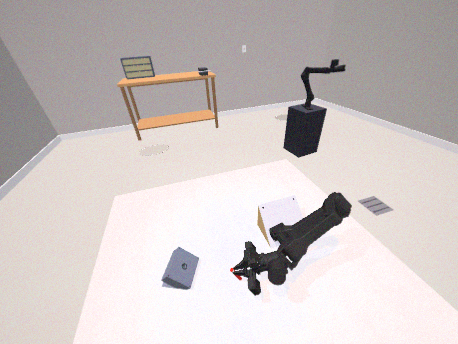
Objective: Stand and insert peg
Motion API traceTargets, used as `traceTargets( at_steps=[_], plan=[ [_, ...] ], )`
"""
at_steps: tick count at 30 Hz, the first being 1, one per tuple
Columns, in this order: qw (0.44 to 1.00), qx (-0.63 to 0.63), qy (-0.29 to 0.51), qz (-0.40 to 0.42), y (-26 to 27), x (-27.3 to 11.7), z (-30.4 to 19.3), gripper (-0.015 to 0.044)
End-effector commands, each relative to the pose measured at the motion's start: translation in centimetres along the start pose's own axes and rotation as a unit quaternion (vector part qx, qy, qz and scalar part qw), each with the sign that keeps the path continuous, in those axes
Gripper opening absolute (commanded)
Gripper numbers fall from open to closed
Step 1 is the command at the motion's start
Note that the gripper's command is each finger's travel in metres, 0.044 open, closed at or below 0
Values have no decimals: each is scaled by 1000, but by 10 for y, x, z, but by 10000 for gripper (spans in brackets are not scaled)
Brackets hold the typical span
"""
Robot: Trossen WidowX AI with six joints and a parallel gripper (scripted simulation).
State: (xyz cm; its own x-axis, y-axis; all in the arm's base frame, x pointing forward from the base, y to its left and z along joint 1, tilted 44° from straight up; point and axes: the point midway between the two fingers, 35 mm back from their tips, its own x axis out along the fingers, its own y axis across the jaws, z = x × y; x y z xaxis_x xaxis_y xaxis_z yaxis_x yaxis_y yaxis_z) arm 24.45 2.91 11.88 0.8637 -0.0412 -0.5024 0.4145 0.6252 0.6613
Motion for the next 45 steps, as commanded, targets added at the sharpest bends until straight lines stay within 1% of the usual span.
traceTargets(
  at_steps=[1, 31, 45],
  plan=[
    [1000, 2, -18, -2, -2, -2, -2, 49],
    [989, 3, -147, -3, -2, -18, -15, 49],
    [991, 0, -133, -1, -1, -16, -18, 49]
  ],
)
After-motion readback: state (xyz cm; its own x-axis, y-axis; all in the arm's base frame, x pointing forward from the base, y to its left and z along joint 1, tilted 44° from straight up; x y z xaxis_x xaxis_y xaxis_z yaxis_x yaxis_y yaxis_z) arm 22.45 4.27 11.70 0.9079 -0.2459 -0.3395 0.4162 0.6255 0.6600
